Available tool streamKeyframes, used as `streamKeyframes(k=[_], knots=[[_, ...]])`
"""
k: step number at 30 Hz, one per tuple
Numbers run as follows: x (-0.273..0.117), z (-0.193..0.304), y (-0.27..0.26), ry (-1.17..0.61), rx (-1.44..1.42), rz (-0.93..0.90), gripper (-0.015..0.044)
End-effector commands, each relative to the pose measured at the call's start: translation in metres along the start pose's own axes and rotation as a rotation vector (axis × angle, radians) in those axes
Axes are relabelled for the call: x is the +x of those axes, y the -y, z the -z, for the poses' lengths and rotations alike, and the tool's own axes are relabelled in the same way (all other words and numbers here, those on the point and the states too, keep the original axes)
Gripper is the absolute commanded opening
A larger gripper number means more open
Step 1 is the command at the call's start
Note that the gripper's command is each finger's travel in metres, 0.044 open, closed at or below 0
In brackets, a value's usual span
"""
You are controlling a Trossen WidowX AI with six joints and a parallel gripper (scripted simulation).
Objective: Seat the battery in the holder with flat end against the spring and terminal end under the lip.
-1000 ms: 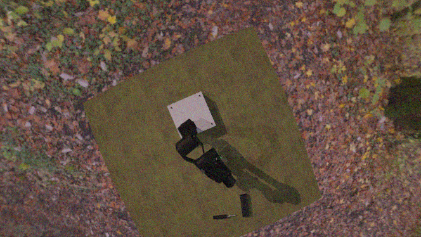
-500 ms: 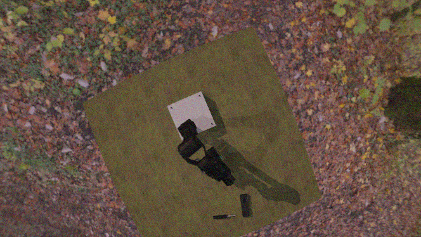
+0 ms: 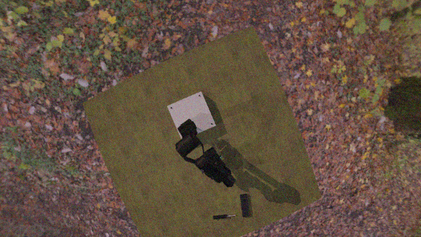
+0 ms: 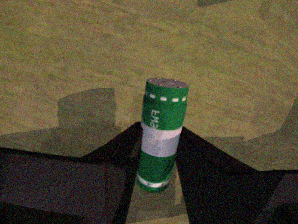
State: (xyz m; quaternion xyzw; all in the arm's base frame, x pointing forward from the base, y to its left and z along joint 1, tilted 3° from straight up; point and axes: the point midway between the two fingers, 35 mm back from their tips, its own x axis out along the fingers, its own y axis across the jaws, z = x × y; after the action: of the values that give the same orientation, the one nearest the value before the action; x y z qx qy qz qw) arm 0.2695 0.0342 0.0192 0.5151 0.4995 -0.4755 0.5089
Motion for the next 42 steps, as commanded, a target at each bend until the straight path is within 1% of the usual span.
streamKeyframes(k=[1,5,7,28,30,35,42], knots=[[-0.028,0.001,-0.004,-0.006,0.001,-0.023,0.0072],[-0.03,0.0,-0.003,-0.006,0.012,-0.023,0.0072],[-0.031,-0.007,-0.003,-0.005,0.099,-0.023,0.0072],[-0.055,-0.111,0.022,-0.005,1.525,-0.019,0.0072],[-0.055,-0.114,0.023,-0.004,1.567,-0.021,0.0072],[-0.055,-0.114,0.023,-0.005,1.57,-0.023,0.0072],[-0.04,-0.115,0.019,-0.071,1.567,-0.086,0.0072]])
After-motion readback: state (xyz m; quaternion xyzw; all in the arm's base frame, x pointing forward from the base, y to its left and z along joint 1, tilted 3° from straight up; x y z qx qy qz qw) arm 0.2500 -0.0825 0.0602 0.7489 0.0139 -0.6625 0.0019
